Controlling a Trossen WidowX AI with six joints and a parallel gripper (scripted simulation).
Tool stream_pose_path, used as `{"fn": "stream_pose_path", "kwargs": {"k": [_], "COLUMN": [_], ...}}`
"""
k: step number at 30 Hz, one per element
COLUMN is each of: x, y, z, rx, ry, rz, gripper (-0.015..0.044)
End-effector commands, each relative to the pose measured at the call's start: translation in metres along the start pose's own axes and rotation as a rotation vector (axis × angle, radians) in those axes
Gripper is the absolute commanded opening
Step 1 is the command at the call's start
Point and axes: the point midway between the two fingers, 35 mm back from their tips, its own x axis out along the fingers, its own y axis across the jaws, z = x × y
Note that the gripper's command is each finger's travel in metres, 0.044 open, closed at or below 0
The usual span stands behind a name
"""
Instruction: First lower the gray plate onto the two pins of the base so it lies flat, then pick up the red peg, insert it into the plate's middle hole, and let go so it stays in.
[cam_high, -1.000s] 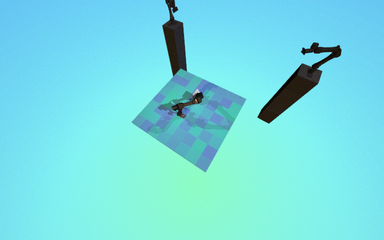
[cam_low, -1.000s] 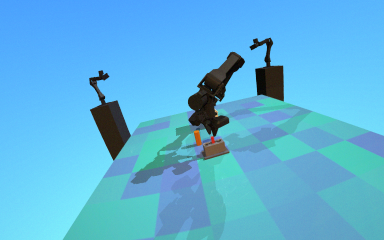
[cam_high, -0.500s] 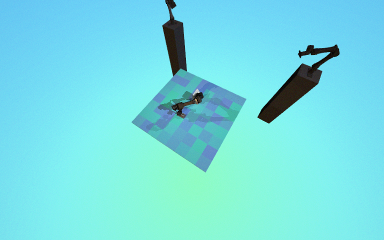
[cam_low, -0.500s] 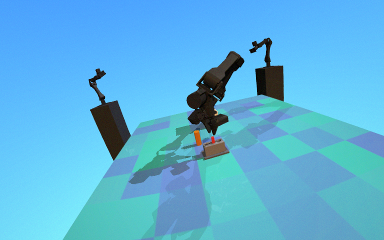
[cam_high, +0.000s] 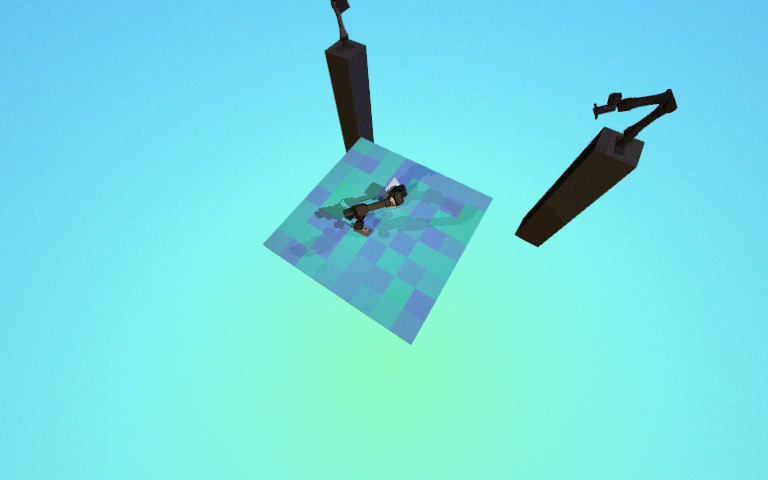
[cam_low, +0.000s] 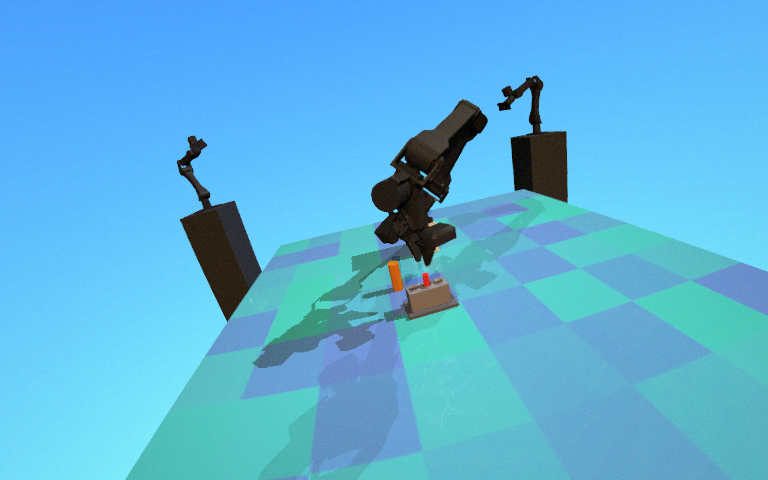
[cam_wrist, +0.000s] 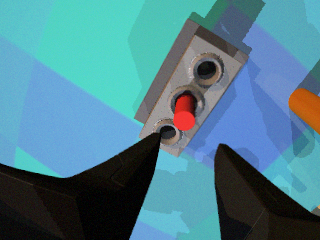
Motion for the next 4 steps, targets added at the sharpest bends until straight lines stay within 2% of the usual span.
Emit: {"fn": "stream_pose_path", "kwargs": {"k": [1,4], "x": [-0.0037,-0.0057], "y": [0.0001,-0.0002], "z": [-0.0001,-0.0003], "rx": [-0.007,-0.007], "ry": [-0.003,-0.004], "rz": [-0.002,-0.002], "gripper": [0.015,0.015]}}
